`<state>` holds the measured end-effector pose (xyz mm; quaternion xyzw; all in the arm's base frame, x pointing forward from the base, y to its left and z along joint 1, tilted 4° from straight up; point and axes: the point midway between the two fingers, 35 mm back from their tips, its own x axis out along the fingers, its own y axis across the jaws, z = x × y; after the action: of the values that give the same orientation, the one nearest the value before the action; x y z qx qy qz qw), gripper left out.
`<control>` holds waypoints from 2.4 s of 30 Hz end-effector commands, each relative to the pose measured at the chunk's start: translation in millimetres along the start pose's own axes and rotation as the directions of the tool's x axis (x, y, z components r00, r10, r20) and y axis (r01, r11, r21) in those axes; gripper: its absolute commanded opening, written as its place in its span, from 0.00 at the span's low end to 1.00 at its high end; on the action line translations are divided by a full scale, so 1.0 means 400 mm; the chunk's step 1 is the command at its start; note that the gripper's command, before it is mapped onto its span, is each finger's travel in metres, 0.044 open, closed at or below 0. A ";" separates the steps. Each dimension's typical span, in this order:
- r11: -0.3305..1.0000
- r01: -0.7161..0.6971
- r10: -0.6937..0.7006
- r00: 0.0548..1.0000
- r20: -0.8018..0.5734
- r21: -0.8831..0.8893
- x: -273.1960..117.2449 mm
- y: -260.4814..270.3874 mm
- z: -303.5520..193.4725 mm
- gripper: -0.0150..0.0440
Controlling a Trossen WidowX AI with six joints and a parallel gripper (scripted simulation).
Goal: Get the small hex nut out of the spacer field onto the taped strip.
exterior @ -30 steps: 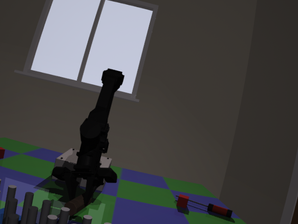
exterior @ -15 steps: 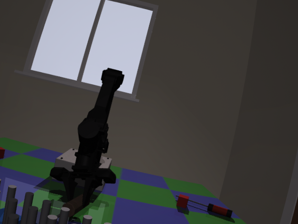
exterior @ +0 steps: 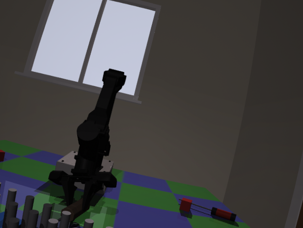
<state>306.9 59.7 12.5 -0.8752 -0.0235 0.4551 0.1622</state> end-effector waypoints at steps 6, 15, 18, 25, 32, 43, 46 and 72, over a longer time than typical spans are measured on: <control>1.000 0.009 -0.009 1.000 -0.011 -0.008 0.006 -0.006 -0.024 0.25; 1.000 0.009 -0.009 1.000 -0.011 -0.009 0.013 -0.006 -0.037 0.25; 1.000 0.009 -0.009 1.000 -0.012 -0.009 0.015 -0.006 -0.041 0.25; 1.000 0.009 -0.009 1.000 -0.012 -0.009 0.020 -0.006 -0.051 0.25; 1.000 0.009 -0.009 1.000 -0.013 -0.009 0.026 -0.006 -0.062 0.25; 1.000 0.009 -0.009 1.000 -0.014 -0.010 0.034 -0.007 -0.077 0.25; 1.000 0.009 -0.009 1.000 -0.014 -0.010 0.036 -0.007 -0.082 0.25; 1.000 0.009 -0.010 1.000 -0.016 -0.011 0.055 -0.007 -0.118 0.25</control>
<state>353.2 53.5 17.4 -0.8767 -0.0238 0.4526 0.1615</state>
